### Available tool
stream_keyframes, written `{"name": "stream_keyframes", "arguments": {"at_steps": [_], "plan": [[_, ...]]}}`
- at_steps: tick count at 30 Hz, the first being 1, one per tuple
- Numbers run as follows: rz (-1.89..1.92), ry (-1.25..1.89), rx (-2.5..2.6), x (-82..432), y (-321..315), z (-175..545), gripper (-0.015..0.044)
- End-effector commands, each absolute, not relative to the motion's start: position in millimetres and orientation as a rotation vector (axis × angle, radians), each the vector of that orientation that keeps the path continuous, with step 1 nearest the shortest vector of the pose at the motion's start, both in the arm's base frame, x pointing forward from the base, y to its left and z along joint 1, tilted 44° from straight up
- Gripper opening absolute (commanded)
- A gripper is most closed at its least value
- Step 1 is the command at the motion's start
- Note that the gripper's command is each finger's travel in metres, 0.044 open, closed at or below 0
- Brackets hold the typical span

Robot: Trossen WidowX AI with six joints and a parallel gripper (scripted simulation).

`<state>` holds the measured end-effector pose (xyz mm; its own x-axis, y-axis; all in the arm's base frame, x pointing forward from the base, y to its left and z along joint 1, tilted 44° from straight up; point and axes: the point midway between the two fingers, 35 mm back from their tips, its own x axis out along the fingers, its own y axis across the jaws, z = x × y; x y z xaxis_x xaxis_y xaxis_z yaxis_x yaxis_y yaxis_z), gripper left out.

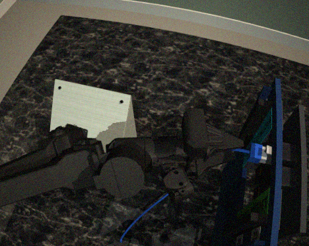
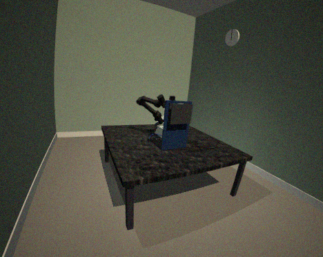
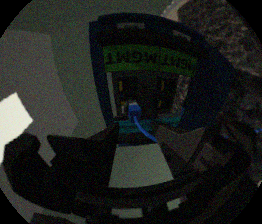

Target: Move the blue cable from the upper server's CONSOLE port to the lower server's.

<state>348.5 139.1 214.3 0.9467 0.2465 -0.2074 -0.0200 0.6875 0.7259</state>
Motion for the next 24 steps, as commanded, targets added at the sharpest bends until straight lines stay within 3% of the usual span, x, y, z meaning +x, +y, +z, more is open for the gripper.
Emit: {"name": "stream_keyframes", "arguments": {"at_steps": [1,24], "plan": [[0.159,0.299,0.797,355,141,216,0.0239],[0.159,0.297,0.797,392,143,215,0.0239]]}}
